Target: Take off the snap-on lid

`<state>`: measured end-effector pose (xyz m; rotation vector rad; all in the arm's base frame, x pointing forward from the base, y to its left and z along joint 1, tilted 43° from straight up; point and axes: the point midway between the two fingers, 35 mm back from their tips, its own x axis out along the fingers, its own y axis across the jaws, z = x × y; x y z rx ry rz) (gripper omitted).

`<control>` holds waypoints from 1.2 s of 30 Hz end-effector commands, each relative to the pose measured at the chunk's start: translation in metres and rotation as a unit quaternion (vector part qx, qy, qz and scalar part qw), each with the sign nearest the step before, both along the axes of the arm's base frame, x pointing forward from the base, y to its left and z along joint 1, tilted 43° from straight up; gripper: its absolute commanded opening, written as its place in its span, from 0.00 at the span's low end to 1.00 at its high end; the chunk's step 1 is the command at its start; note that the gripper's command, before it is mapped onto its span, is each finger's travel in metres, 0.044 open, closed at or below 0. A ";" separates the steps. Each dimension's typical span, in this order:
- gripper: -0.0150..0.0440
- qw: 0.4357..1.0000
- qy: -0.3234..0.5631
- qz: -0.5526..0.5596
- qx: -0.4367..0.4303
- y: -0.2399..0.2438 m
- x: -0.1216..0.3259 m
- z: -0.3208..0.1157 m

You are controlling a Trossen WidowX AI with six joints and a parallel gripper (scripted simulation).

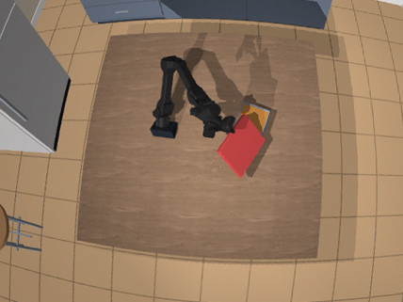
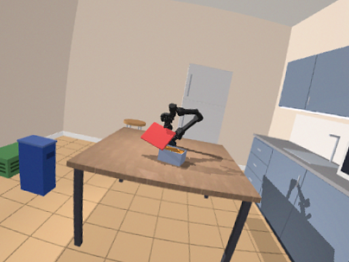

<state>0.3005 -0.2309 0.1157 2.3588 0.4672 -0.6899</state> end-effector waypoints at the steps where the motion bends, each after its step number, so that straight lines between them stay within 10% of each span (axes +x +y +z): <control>1: 0.25 1.000 -0.002 -0.001 -0.003 -0.006 -0.003 -0.004; 36: 0.25 1.000 -0.001 -0.001 -0.006 -0.052 -0.032 -0.050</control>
